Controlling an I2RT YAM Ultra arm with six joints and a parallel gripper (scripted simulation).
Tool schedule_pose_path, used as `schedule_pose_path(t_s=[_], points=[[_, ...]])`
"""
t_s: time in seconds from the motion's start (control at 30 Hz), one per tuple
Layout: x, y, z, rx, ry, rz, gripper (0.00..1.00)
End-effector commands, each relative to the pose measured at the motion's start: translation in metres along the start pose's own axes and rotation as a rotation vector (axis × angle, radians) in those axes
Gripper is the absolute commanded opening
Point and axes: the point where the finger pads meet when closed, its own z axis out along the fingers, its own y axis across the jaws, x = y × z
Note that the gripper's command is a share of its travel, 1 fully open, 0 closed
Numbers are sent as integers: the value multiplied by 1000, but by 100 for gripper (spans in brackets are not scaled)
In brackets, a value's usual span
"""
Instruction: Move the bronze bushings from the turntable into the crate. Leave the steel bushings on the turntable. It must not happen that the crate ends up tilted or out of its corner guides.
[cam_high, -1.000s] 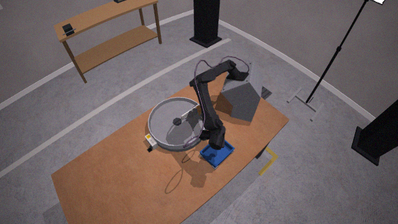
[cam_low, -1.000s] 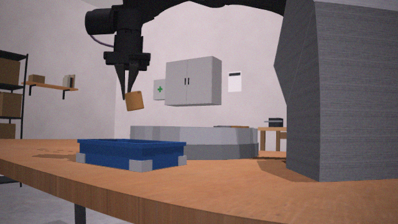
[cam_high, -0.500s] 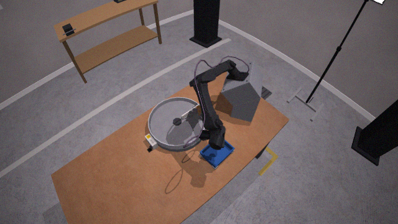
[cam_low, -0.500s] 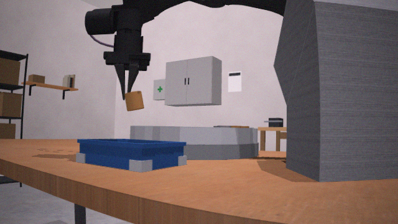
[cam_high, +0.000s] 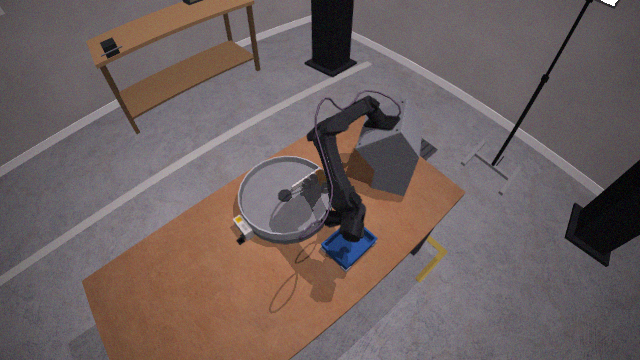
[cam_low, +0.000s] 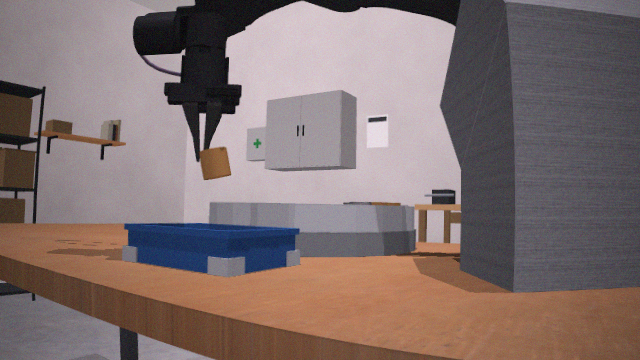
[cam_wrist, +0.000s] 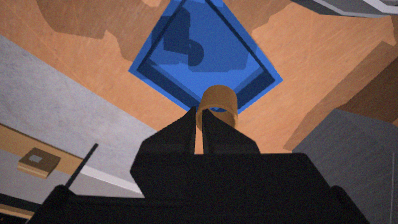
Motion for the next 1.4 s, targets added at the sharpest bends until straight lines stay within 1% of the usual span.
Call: schedule_pose_path(t_s=[0.0, 1.03, 1.37], points=[[-9, 20, -32, -65, -32, 18, 0], [-9, 20, -32, -65, -32, 18, 0], [-12, 21, -33, -64, -32, 6, 0]])
